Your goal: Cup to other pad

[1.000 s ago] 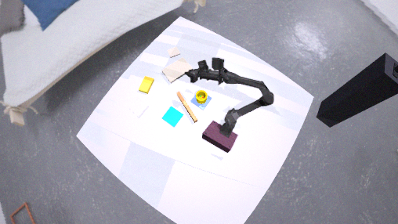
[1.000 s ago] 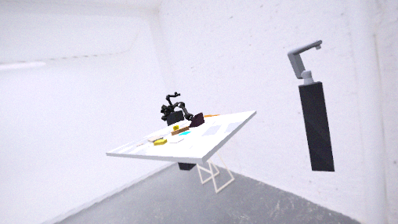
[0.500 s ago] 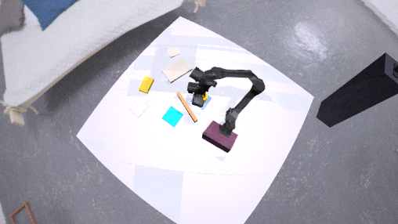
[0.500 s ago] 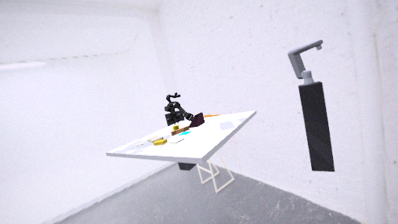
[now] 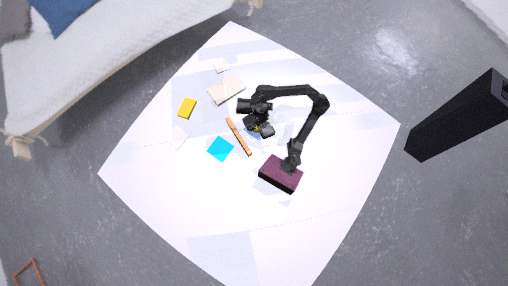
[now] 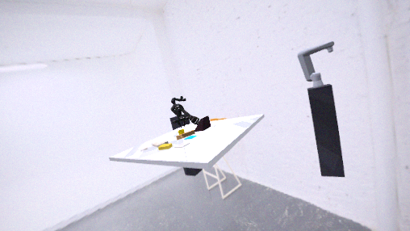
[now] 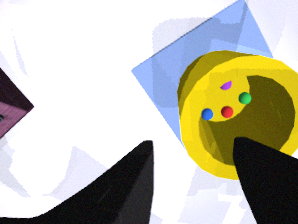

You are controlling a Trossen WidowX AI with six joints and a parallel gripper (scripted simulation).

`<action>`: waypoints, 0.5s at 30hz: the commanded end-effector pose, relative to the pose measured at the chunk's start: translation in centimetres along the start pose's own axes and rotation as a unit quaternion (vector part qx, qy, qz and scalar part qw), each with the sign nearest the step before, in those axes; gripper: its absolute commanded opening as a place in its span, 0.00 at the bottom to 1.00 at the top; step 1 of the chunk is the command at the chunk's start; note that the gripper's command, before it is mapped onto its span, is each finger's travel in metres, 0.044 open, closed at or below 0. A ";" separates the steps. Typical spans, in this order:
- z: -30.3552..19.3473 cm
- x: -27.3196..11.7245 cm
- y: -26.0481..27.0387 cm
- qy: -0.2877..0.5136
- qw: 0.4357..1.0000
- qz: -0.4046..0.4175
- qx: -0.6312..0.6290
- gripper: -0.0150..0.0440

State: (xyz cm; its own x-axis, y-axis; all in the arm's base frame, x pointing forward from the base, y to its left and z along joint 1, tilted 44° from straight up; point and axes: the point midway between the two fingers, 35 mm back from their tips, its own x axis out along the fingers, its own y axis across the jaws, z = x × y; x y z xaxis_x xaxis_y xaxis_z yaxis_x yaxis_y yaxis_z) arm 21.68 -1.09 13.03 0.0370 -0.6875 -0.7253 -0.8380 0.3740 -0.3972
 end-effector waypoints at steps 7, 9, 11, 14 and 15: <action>0.0 0.9 -0.2 0.002 1.000 -0.002 -0.007 0.54; 0.1 1.2 -0.2 0.001 1.000 -0.002 -0.007 0.54; 0.1 1.5 -0.2 0.001 1.000 -0.002 -0.007 0.54; 0.1 2.0 -0.2 0.001 1.000 -0.002 -0.007 0.54; 0.1 2.2 -0.3 0.001 1.000 -0.002 -0.007 0.54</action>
State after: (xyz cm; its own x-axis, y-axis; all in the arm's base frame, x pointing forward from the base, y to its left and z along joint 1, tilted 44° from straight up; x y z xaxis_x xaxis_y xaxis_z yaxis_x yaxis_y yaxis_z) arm 22.03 -2.28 11.86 0.0386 -0.6880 -0.7247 -0.8416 0.3686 -0.3948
